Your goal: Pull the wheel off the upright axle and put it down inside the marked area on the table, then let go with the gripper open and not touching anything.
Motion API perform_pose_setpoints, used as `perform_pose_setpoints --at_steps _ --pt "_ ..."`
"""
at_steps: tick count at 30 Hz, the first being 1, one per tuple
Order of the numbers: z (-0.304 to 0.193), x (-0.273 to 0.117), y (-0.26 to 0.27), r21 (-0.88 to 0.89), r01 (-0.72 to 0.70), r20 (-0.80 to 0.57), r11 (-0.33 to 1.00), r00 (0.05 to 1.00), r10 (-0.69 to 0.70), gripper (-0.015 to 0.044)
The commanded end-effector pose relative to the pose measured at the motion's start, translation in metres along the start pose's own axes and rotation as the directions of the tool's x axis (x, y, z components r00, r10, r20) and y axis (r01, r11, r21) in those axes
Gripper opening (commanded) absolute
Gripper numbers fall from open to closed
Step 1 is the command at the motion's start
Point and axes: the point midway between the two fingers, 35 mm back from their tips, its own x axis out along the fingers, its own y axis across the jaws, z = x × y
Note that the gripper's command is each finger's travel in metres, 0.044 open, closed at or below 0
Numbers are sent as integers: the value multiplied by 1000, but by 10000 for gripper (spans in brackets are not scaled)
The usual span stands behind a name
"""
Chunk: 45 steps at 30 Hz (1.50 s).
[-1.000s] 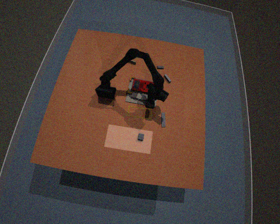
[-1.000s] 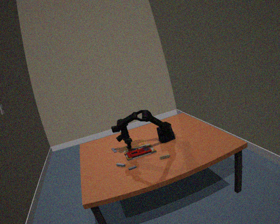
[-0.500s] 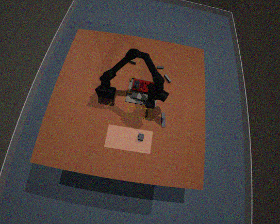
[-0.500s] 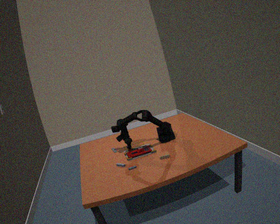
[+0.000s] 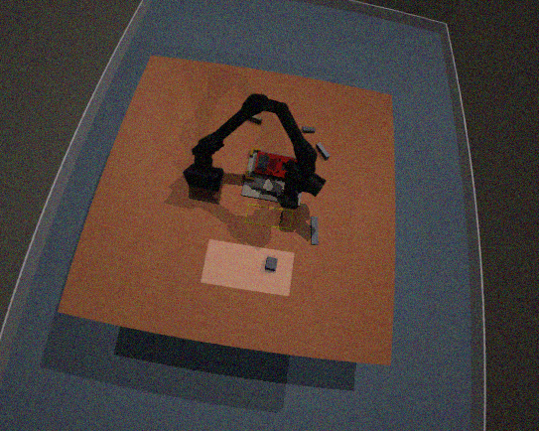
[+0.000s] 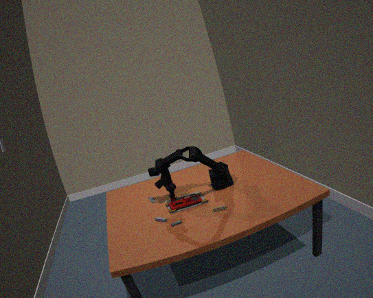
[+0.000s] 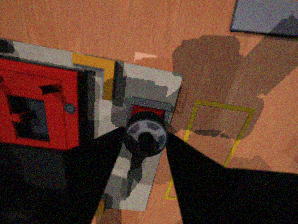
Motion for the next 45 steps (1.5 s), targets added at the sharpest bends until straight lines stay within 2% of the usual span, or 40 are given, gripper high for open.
perform_pose_setpoints --at_steps 1,45 --pt "-1 -10 -2 11 1 13 1000 1000 -1 0" --pt "-1 -25 -2 14 1 18 1000 1000 -1 0"
